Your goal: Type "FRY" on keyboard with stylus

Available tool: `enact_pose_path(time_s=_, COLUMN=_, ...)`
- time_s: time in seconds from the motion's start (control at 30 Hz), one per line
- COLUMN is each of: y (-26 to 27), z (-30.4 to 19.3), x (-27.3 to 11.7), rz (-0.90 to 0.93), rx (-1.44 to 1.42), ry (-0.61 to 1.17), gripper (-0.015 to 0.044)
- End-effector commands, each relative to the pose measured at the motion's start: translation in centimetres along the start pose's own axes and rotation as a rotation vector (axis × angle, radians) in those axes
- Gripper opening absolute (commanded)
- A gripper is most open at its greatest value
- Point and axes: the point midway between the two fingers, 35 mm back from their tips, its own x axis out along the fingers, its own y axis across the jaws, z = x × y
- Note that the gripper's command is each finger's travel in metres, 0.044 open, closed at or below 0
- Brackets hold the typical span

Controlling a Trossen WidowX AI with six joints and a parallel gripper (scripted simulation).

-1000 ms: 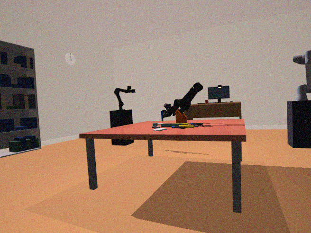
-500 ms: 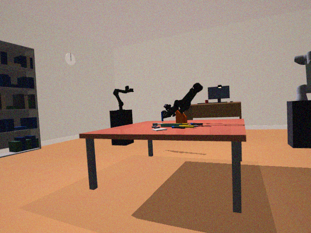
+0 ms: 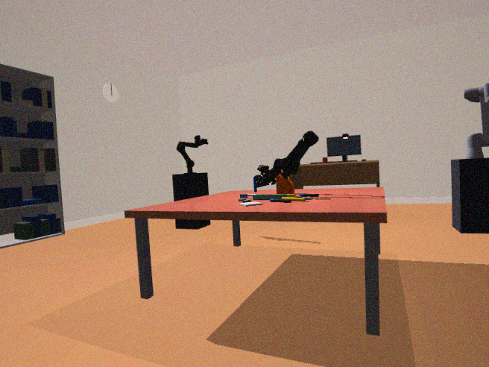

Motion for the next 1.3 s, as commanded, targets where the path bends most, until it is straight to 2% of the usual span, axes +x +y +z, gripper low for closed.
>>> enact_pose_path(time_s=0.0, y=-0.2, z=-0.3, x=0.1, rz=-0.008, rx=0.003, ry=0.000, gripper=0.0081)
enact_pose_path(time_s=0.77, y=-0.2, z=-0.5, x=0.3, rz=-0.008, rx=0.003, ry=0.000, gripper=0.0081)
enact_pose_path(time_s=1.27, y=-0.2, z=2.9, x=-1.7, rz=-0.008, rx=0.001, ry=-0.002, gripper=0.0081)
